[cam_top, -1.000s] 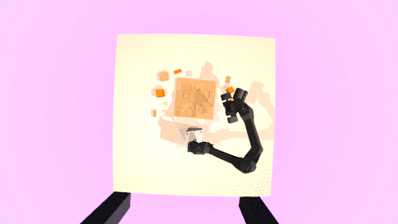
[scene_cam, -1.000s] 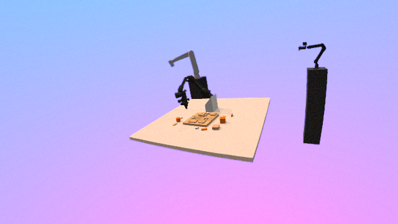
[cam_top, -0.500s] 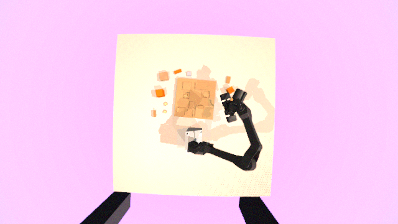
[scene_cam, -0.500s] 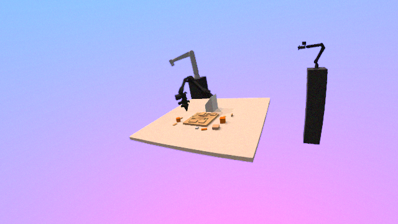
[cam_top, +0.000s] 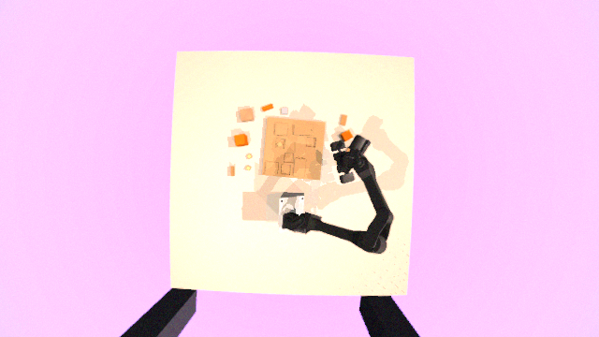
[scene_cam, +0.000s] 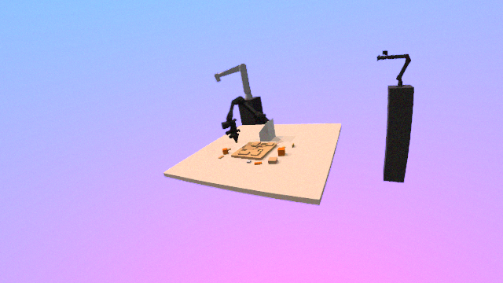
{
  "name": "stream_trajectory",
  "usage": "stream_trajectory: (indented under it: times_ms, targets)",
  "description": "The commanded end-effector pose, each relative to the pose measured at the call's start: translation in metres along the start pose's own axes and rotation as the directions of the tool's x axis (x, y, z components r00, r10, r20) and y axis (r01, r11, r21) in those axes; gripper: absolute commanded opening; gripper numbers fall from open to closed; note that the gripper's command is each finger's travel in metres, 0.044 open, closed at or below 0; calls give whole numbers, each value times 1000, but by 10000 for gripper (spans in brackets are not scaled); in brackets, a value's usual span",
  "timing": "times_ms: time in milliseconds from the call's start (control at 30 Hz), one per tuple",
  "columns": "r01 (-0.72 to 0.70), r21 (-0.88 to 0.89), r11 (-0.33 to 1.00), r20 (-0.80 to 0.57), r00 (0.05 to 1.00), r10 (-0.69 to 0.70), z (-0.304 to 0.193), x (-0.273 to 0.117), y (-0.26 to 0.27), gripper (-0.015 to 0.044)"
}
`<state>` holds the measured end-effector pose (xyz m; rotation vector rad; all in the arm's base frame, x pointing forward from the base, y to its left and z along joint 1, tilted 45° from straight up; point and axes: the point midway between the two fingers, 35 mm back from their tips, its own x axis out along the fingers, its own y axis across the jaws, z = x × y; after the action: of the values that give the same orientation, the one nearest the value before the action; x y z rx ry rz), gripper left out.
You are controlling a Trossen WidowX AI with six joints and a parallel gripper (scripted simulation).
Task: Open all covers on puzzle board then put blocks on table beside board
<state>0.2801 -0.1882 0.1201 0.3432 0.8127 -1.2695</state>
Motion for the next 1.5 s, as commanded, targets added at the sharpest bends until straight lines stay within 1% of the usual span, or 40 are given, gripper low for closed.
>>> stream_trajectory:
  times_ms: [0, 900, 1233, 1467]
  targets:
    - [5, -9, 1000, -11, 1000, -5, -4, 9, -2, 80]
    - [8, -11, 1000, -2, 1000, -8, -5, 52, -8, 80]
    - [8, -11, 1000, -1, 1000, -8, -5, 53, -8, 80]
    - [5, -5, 1000, 6, 1000, -5, -2, 51, -7, 264]
